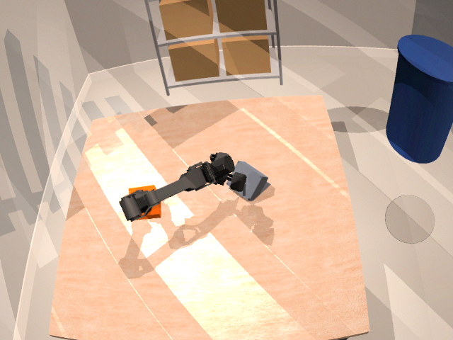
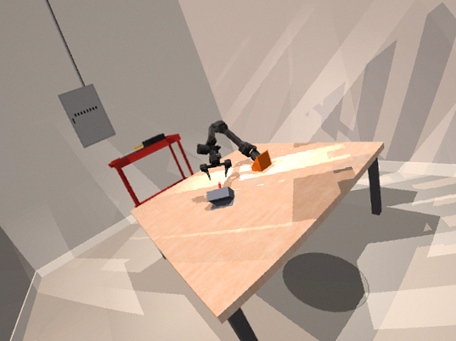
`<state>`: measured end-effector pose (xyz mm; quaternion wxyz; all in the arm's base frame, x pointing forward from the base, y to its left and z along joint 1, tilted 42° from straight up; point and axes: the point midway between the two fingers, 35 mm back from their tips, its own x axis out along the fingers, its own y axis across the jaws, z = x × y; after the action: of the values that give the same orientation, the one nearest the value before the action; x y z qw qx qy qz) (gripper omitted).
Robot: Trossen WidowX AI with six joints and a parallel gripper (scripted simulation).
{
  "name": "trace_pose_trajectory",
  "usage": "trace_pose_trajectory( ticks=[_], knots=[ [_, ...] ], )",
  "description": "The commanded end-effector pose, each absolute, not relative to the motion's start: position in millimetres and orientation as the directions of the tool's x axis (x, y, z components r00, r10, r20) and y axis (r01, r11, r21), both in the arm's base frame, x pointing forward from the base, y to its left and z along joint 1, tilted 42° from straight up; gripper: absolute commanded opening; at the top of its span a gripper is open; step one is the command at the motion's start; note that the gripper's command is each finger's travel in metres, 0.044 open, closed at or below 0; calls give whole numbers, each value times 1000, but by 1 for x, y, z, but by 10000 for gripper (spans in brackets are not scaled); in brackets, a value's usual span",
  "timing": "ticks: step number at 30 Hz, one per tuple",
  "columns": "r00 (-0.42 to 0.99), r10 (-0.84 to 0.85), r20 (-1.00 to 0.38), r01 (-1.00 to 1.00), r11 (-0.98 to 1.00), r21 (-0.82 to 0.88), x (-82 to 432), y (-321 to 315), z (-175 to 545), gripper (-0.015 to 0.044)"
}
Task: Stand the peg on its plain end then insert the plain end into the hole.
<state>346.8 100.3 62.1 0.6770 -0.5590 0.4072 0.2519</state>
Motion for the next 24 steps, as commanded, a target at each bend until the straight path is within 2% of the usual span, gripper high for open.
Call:
trace_pose_trajectory(
  ticks=[1,24],
  knots=[
    [545,-114,-831,-794,250,-555,343,102,69,440],
    [544,-111,-831,-795,248,-554,325,105,95,440]
  ],
)
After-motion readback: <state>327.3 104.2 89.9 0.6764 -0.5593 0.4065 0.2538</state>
